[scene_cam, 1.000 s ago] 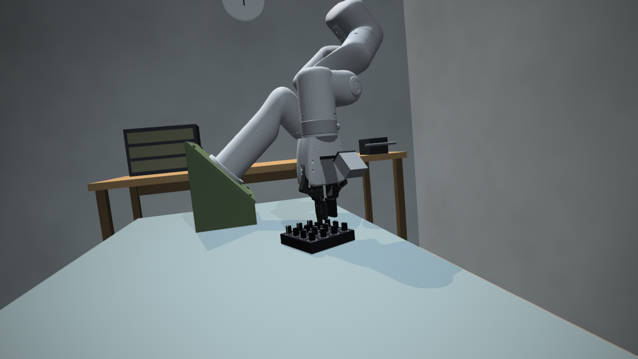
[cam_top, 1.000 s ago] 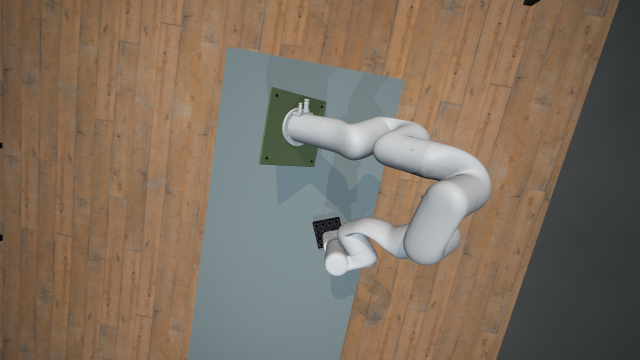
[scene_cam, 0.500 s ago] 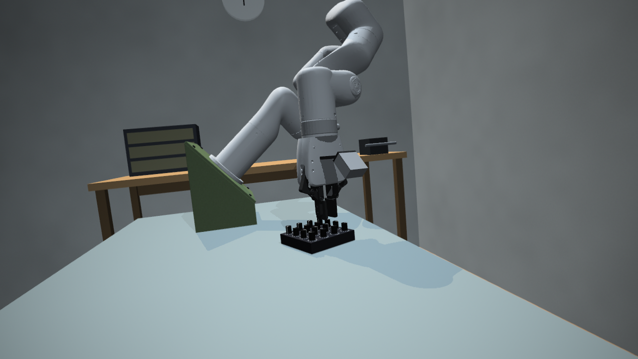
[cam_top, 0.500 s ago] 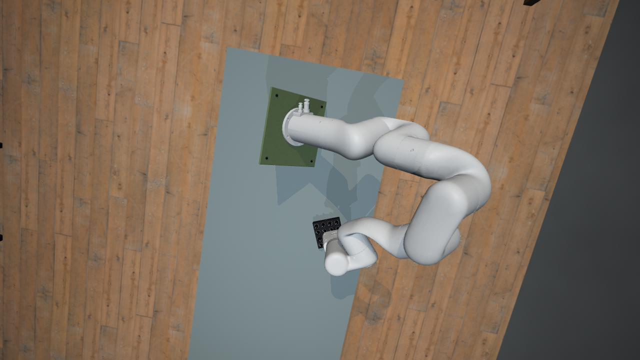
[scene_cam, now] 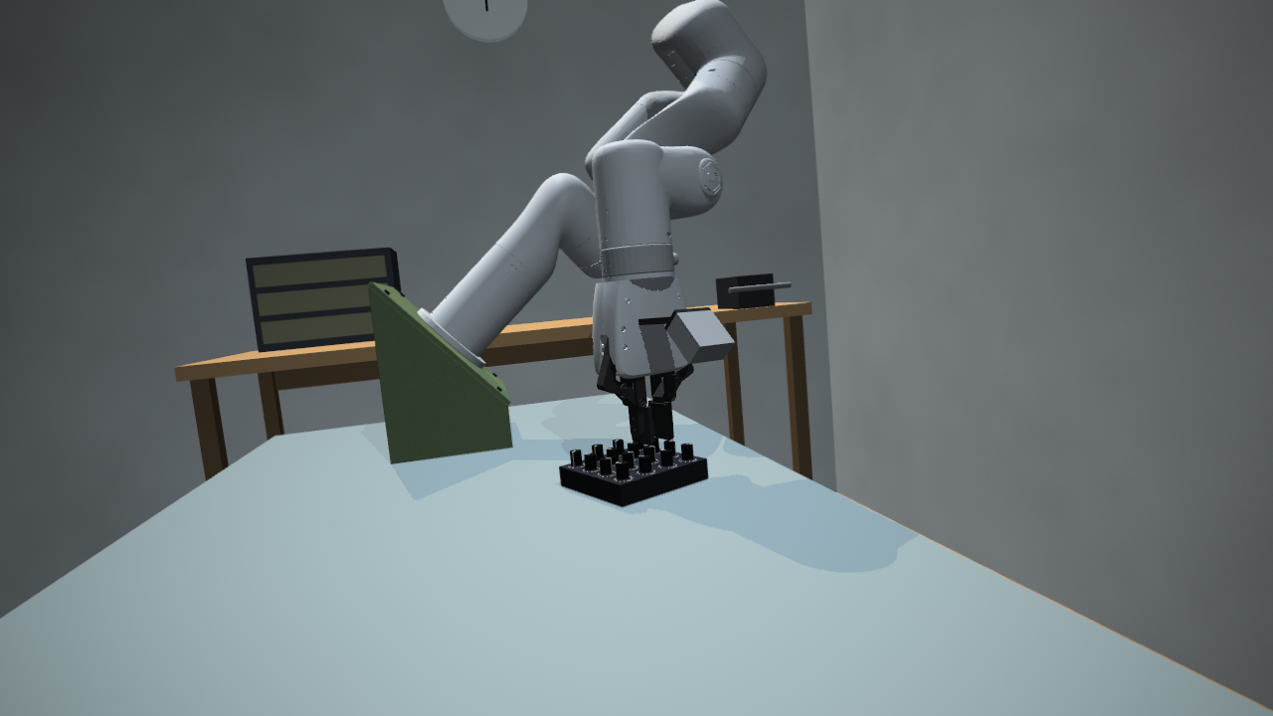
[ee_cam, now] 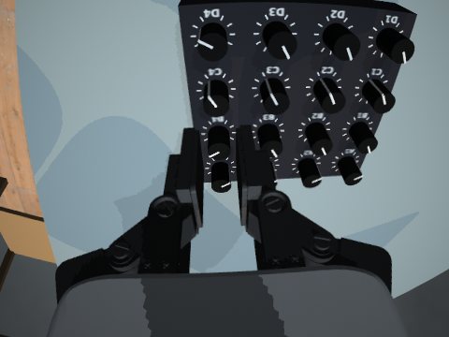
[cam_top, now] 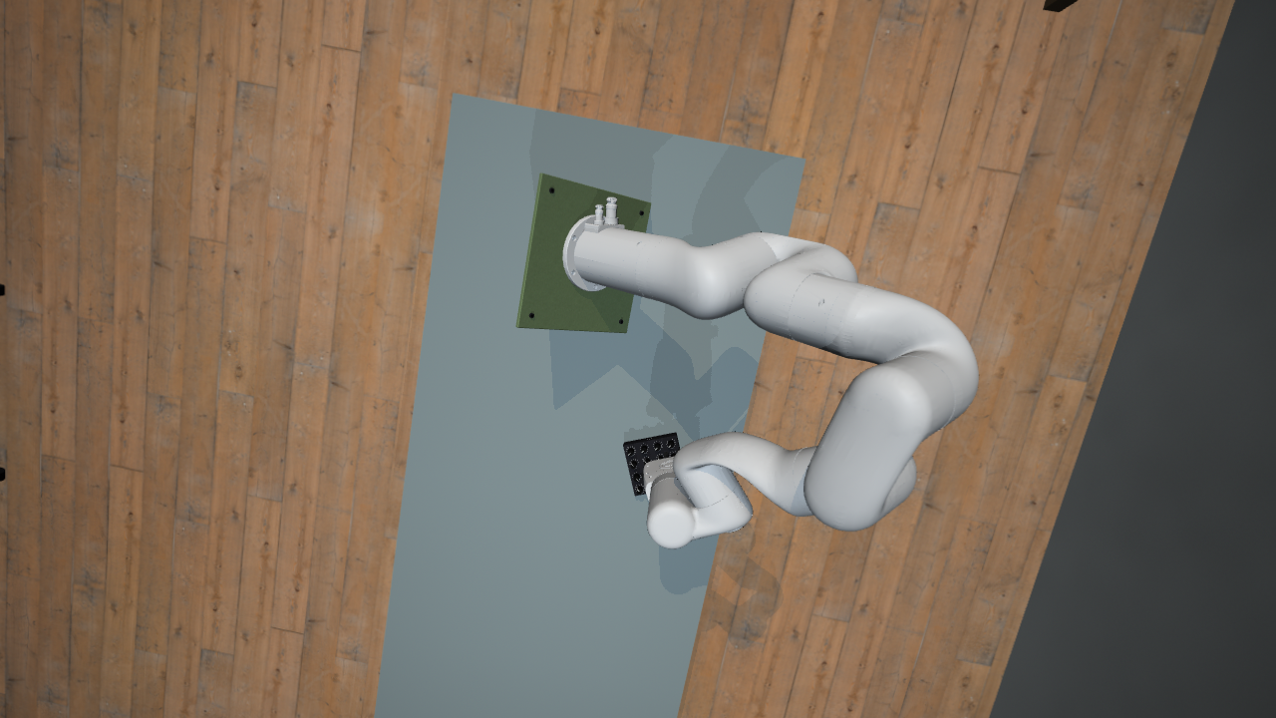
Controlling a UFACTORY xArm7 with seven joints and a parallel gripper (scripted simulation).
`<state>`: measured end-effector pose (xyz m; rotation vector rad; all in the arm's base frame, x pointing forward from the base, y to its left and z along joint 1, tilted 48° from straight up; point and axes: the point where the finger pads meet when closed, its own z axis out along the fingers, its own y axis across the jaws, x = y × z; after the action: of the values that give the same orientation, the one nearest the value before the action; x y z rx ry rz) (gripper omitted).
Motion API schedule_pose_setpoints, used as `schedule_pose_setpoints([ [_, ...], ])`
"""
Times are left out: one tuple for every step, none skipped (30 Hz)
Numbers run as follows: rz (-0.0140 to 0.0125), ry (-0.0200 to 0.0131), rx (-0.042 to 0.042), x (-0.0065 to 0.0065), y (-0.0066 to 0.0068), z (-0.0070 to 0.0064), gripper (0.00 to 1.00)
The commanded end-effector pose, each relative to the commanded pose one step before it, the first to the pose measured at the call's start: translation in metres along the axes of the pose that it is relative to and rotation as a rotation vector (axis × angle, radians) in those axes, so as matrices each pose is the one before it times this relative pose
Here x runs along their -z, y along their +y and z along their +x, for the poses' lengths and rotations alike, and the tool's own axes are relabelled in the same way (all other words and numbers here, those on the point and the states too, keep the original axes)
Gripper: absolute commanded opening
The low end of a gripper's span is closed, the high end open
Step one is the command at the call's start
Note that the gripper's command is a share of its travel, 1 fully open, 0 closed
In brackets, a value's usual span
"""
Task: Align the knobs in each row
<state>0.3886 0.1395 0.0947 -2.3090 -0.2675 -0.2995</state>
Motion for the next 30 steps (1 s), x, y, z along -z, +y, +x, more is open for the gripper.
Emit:
schedule_pose_setpoints([
  [-0.00169,0.00411,-0.00038,-0.00021,0.00079,0.00135,0.19],
  [0.00000,0.00000,0.00000,-0.00067,0.00000,0.00000,0.19],
  [0.00000,0.00000,0.00000,-0.00062,0.00000,0.00000,0.19],
  [0.00000,0.00000,0.00000,-0.00056,0.00000,0.00000,0.19],
  [0.00000,0.00000,0.00000,-0.00049,0.00000,0.00000,0.19],
  [0.00000,0.00000,0.00000,-0.00042,0.00000,0.00000,0.19],
  [0.00000,0.00000,0.00000,-0.00035,0.00000,0.00000,0.19],
  [0.00000,0.00000,0.00000,-0.00027,0.00000,0.00000,0.19],
  [0.00000,0.00000,0.00000,-0.00020,0.00000,0.00000,0.19],
  [0.00000,0.00000,0.00000,-0.00013,0.00000,0.00000,0.19],
  [0.00000,0.00000,0.00000,-0.00007,0.00000,0.00000,0.19],
  [0.00000,0.00000,0.00000,-0.00003,0.00000,0.00000,0.19],
  [0.00000,0.00000,0.00000,0.00000,0.00000,0.00000,0.19],
  [0.00000,0.00000,0.00000,0.00000,0.00000,0.00000,0.19],
  [0.00000,0.00000,0.00000,0.00000,0.00000,0.00000,0.19],
  [0.00000,0.00000,0.00000,0.00000,0.00000,0.00000,0.19],
  [0.00000,0.00000,0.00000,0.00000,0.00000,0.00000,0.19],
  [0.00000,0.00000,0.00000,0.00000,0.00000,0.00000,0.19],
  [0.00000,0.00000,0.00000,0.00000,0.00000,0.00000,0.19],
  [0.00000,0.00000,0.00000,0.00000,0.00000,0.00000,0.19],
  [0.00000,0.00000,0.00000,0.00000,0.00000,0.00000,0.19],
  [0.00000,0.00000,0.00000,0.00000,0.00000,0.00000,0.19],
  [0.00000,0.00000,0.00000,0.00000,0.00000,0.00000,0.19],
  [0.00000,0.00000,0.00000,0.00000,0.00000,0.00000,0.19],
  [0.00000,0.00000,0.00000,0.00000,0.00000,0.00000,0.19],
  [0.00000,0.00000,0.00000,0.00000,0.00000,0.00000,0.19],
  [0.00000,0.00000,0.00000,0.00000,0.00000,0.00000,0.19],
  [0.00000,0.00000,0.00000,0.00000,0.00000,0.00000,0.19],
  [0.00000,0.00000,0.00000,0.00000,0.00000,0.00000,0.19],
  [0.00000,0.00000,0.00000,0.00000,0.00000,0.00000,0.19],
])
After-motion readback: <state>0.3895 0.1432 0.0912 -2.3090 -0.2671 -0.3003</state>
